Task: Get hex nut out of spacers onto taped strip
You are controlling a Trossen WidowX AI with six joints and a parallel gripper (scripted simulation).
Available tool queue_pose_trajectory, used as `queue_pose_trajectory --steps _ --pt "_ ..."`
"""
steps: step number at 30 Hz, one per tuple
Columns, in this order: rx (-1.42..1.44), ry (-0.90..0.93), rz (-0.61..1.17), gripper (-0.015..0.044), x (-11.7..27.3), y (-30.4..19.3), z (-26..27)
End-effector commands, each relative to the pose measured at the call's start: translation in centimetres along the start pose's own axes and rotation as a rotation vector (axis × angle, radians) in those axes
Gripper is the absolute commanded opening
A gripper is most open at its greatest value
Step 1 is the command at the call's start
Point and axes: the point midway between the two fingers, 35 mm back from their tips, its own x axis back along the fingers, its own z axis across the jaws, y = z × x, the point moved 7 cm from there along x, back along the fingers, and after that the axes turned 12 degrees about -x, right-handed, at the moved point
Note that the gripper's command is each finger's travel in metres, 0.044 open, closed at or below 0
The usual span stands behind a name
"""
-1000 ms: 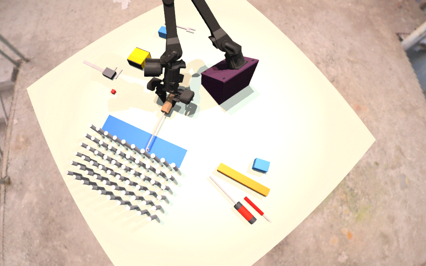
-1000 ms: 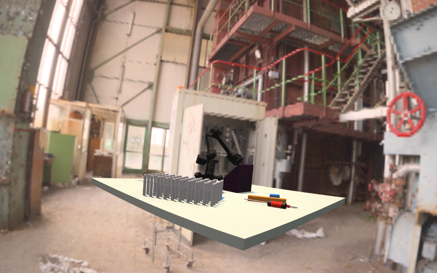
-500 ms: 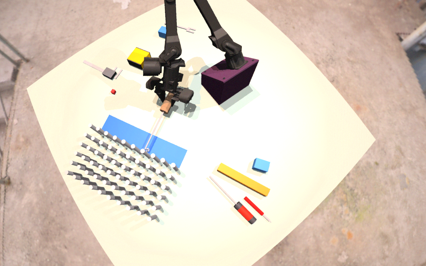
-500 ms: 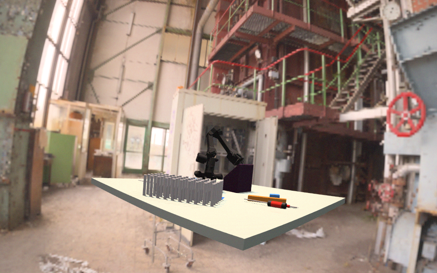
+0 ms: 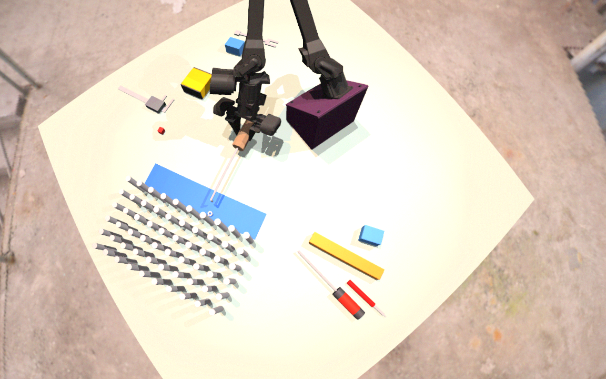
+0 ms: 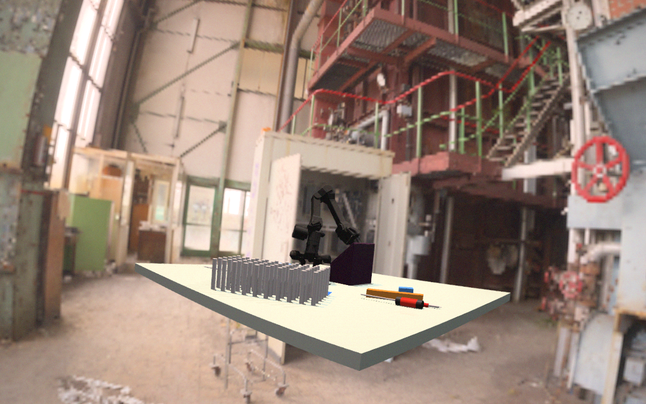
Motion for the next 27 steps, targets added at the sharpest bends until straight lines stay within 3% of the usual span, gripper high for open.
queue_pose_trajectory --steps 1,27 --pt "0.005 -0.003 0.008 0.0000 0.6 0.4 0.0" --pt "-0.006 -0.007 0.011 0.0000 11.3 -5.5 -0.7"
